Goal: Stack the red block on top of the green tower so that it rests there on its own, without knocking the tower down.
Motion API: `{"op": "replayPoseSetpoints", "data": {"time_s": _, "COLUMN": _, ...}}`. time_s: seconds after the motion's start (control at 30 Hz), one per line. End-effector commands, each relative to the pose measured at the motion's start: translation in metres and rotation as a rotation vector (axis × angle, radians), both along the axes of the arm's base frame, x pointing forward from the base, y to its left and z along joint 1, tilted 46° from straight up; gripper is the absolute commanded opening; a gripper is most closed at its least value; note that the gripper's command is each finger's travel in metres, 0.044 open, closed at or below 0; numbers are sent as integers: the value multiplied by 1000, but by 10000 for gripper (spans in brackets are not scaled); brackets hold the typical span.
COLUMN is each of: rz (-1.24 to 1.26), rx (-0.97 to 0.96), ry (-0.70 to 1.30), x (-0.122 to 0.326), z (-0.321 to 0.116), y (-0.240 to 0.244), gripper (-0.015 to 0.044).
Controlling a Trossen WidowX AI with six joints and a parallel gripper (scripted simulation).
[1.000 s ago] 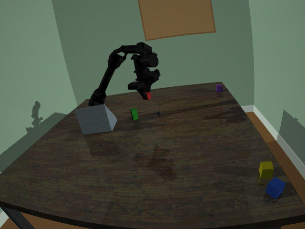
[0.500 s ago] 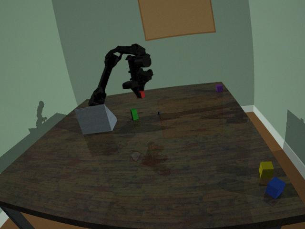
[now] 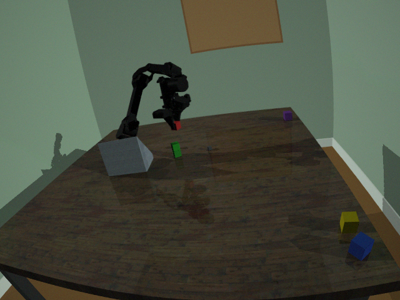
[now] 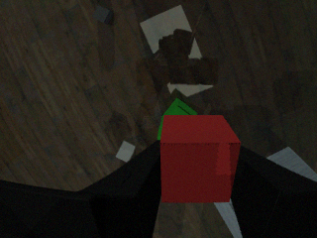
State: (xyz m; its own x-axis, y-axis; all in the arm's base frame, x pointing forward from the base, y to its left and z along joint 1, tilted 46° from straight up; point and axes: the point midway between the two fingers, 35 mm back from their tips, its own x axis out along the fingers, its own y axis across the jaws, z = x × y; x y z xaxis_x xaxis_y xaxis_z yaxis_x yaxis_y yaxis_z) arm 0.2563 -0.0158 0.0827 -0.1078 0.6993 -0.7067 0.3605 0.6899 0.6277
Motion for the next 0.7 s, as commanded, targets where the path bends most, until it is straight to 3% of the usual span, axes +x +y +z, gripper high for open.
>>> {"op": "replayPoseSetpoints", "data": {"time_s": 0.0, "rz": -6, "rx": 4, "ry": 2, "x": -14, "z": 3, "y": 8, "gripper": 0}}
{"op": "replayPoseSetpoints", "data": {"time_s": 0.67, "rz": -6, "rx": 6, "ry": 2, "x": -31, "z": -25, "y": 45, "gripper": 0}}
